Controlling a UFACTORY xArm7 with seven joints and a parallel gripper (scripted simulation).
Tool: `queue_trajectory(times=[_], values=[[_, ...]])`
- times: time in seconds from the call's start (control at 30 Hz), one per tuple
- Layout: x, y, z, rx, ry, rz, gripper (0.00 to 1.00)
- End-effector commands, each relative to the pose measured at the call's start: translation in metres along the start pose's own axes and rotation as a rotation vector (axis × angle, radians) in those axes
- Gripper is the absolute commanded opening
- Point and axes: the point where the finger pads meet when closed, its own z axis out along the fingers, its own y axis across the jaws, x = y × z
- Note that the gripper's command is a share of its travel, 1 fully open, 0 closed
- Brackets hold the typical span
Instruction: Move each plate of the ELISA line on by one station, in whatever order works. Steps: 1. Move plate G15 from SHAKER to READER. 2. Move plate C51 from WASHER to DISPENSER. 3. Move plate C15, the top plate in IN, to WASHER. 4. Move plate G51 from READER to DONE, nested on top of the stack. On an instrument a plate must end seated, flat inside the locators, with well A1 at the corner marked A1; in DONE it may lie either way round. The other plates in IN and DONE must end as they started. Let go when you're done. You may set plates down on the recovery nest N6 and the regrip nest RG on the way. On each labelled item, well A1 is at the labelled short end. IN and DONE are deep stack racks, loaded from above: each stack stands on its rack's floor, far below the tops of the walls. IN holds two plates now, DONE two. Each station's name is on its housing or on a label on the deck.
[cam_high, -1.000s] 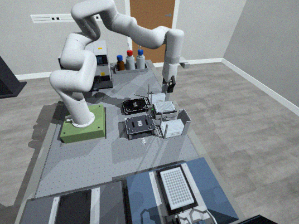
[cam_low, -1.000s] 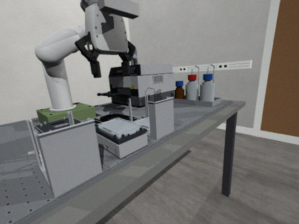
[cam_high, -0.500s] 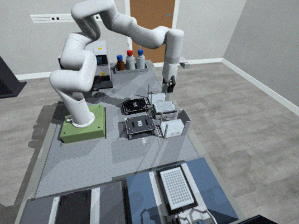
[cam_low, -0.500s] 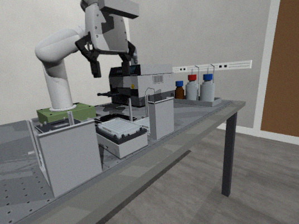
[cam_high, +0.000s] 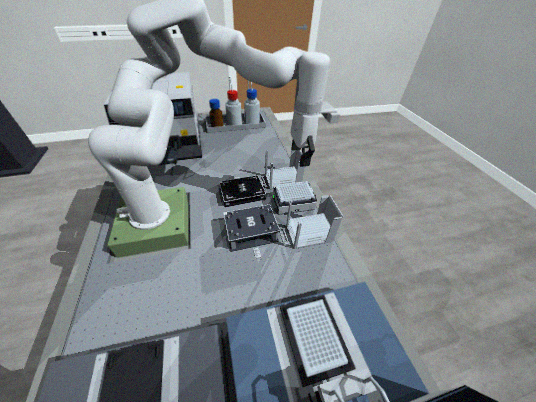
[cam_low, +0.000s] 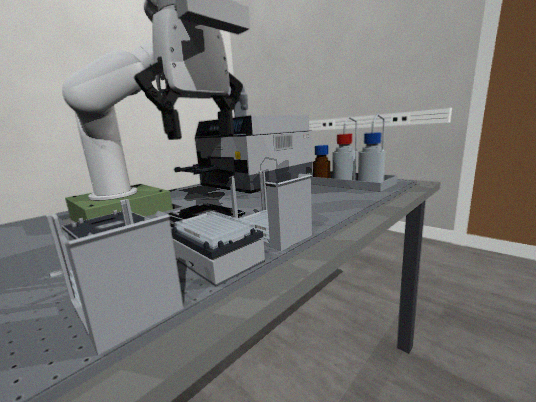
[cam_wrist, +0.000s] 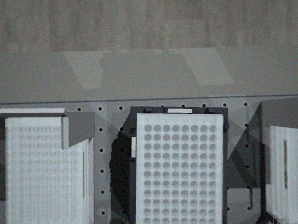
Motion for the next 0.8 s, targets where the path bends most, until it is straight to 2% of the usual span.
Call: queue_trajectory(times=[0.0, 0.77], values=[[0.001, 0.000, 0.001, -0.001, 0.004, 0.000, 1.00], [0.001, 0.000, 0.029, -0.001, 0.004, 0.000, 1.00]])
